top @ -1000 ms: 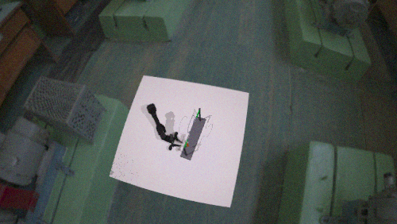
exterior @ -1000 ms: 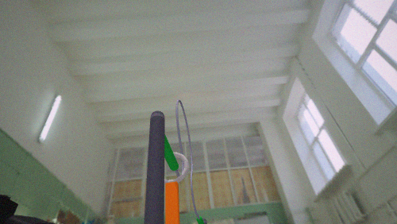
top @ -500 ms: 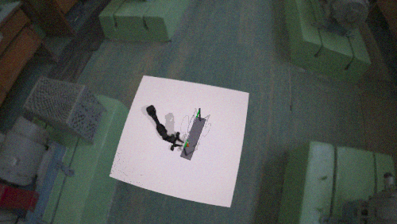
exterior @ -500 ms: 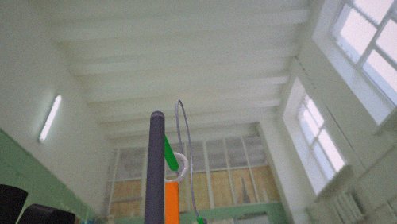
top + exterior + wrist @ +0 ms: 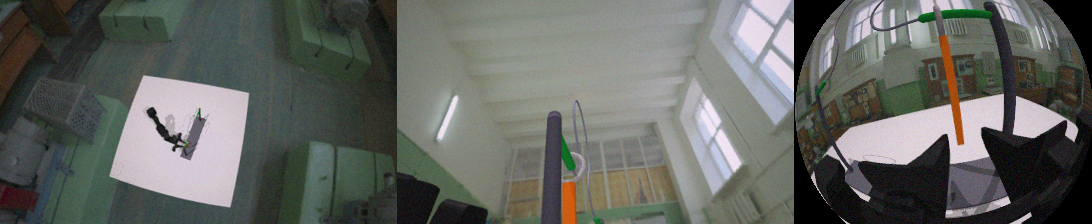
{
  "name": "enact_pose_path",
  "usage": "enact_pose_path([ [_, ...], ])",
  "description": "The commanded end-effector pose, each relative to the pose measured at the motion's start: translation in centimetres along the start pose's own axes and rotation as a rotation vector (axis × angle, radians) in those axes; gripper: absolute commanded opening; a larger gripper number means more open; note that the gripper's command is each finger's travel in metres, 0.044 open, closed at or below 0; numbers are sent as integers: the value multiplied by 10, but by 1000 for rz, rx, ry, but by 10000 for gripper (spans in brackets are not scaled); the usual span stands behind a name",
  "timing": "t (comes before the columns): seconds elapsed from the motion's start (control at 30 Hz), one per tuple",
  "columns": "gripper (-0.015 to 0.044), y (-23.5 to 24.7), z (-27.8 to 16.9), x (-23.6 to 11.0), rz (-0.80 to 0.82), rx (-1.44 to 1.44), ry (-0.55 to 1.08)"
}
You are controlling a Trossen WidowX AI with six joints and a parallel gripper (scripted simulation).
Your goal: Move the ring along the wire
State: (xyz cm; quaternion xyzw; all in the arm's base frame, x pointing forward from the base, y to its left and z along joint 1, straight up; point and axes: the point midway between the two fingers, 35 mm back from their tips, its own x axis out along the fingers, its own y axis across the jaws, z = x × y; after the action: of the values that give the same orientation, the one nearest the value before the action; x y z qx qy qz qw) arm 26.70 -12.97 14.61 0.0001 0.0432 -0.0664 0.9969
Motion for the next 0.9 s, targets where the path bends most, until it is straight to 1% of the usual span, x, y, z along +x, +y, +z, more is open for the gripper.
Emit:
enact_pose_path([
  [0.0,160,-1,4,8,-2,-3,-10],
  [0.87,160,3,2,48,-2,-2,-14],
])
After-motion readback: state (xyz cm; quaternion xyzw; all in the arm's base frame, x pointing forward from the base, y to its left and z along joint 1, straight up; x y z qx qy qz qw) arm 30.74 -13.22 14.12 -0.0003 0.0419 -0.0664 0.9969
